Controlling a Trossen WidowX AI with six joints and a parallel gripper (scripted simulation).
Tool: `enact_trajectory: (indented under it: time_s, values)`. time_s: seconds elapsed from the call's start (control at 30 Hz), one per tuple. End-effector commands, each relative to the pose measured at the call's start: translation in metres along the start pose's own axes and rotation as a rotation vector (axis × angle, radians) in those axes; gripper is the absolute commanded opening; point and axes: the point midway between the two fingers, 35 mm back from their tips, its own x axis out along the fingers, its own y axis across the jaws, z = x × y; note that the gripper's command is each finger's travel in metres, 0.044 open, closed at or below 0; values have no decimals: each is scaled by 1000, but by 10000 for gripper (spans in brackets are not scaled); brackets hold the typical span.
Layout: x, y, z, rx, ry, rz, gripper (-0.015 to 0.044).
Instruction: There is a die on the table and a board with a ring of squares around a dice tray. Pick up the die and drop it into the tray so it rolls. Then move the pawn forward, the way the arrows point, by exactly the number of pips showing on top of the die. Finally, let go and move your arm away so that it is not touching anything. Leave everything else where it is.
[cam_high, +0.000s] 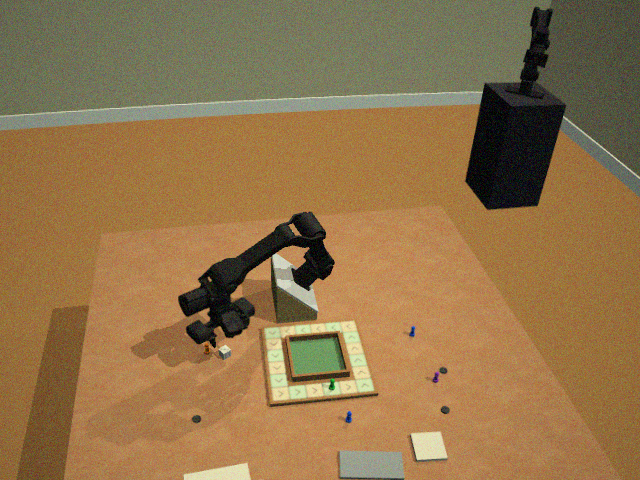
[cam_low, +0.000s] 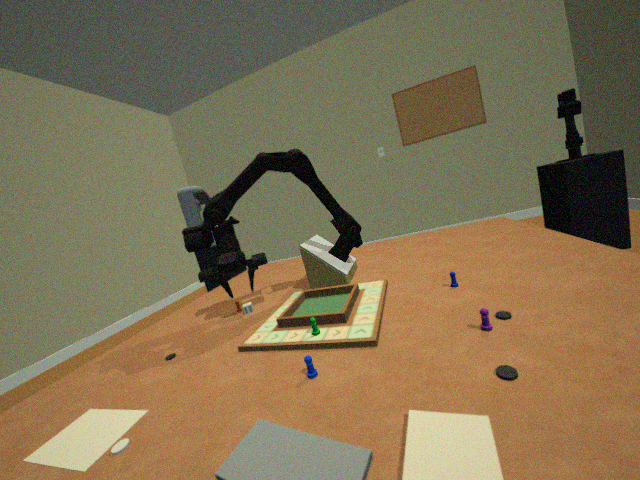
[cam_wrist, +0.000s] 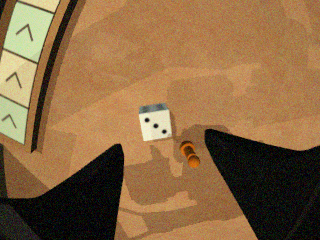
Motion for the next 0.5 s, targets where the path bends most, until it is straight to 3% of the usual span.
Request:
enact_trajectory:
  time_s: [0.0,0.47]
  values:
    - [15,2,0,-1,-2,11,275]
    - [32,2,0,-1,-3,11,275]
